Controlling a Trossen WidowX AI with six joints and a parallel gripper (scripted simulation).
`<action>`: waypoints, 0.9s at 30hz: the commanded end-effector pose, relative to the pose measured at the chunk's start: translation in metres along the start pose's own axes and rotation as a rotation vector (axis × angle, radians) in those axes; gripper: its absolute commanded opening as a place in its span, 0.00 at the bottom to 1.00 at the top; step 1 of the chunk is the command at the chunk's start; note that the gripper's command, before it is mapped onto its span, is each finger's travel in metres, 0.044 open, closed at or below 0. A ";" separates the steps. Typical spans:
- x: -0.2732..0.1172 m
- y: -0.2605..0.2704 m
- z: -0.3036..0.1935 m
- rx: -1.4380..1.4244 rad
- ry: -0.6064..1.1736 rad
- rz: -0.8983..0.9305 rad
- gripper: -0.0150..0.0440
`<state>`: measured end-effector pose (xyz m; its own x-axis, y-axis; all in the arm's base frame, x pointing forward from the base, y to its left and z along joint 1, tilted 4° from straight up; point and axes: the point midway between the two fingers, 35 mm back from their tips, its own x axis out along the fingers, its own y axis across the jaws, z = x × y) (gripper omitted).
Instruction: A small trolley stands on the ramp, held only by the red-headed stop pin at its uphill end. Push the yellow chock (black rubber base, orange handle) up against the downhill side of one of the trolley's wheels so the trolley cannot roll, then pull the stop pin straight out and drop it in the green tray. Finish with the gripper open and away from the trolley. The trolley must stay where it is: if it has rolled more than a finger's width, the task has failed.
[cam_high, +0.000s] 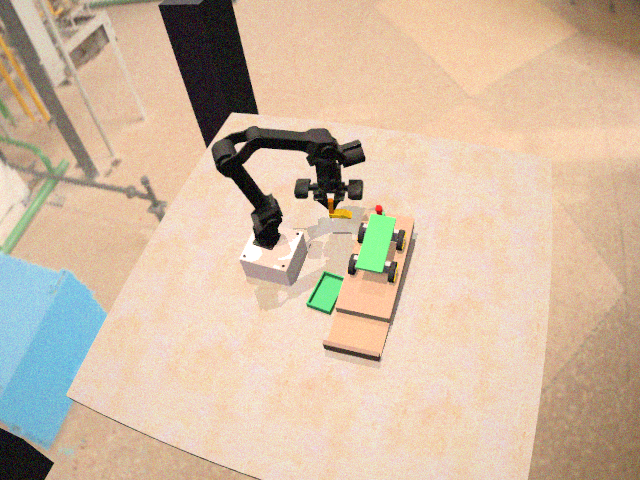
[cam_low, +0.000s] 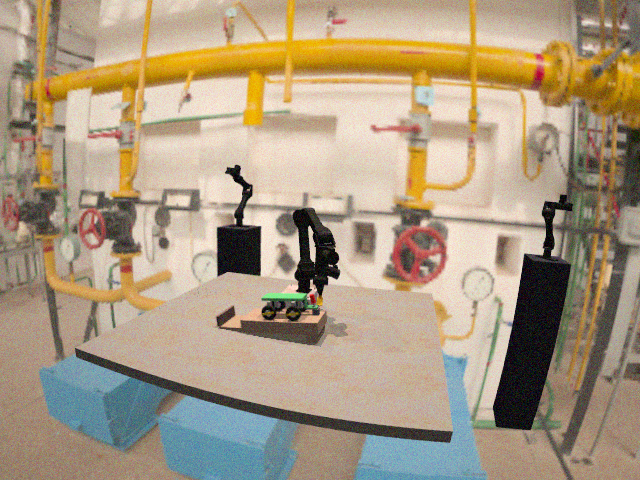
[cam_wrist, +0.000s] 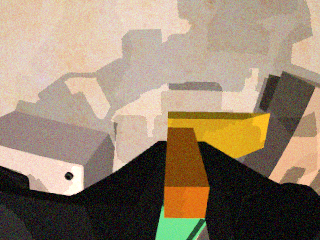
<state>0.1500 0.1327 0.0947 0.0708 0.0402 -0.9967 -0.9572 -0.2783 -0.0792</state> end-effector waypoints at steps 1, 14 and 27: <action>-0.014 -0.002 0.000 0.006 -0.002 -0.012 0.25; -0.049 -0.006 0.001 0.006 -0.003 -0.012 0.25; -0.049 -0.006 0.001 0.287 -0.005 -0.012 0.25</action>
<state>0.1519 0.1337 0.1438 0.0806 0.0488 -0.9956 -0.9935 -0.0771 -0.0842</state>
